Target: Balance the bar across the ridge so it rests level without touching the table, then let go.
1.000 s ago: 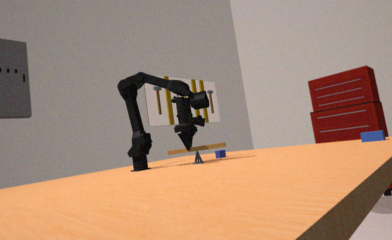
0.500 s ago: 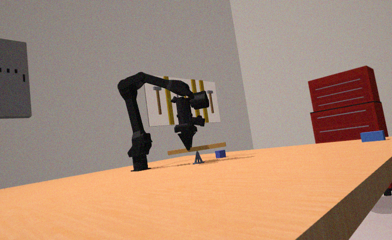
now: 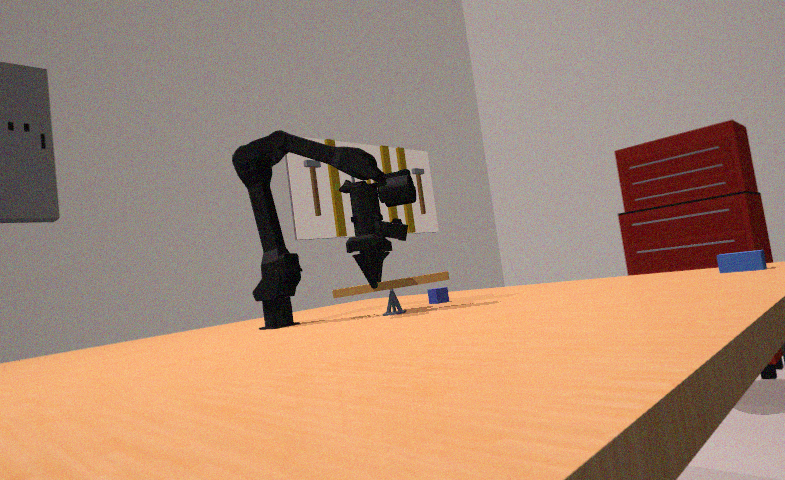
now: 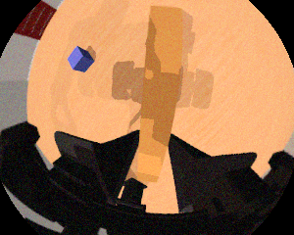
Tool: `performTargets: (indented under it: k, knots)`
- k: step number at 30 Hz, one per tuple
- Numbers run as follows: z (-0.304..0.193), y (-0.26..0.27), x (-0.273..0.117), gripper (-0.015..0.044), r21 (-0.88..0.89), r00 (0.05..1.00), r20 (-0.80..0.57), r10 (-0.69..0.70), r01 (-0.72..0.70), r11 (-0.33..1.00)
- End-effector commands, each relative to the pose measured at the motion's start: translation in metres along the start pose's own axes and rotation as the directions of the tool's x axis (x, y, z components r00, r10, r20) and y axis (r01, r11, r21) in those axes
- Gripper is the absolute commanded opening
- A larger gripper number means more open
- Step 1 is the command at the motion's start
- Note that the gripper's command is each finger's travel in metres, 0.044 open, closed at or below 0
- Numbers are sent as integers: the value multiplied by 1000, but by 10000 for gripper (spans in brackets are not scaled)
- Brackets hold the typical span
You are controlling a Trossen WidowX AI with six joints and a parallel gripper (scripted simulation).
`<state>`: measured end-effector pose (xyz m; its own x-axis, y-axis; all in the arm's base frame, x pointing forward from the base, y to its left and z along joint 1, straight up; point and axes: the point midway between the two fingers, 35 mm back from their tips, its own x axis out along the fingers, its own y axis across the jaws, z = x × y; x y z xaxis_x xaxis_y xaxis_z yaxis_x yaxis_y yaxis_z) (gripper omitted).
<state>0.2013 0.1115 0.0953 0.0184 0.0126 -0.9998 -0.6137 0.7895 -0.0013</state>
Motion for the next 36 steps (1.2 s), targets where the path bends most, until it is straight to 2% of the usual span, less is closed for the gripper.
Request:
performTargets:
  k: [1, 36]
  knots:
    - [0, 0, 0, 168, 0, 1000, 0, 0, 0, 1000]
    - [0, 0, 0, 185, 0, 1000, 0, 0, 0, 1000]
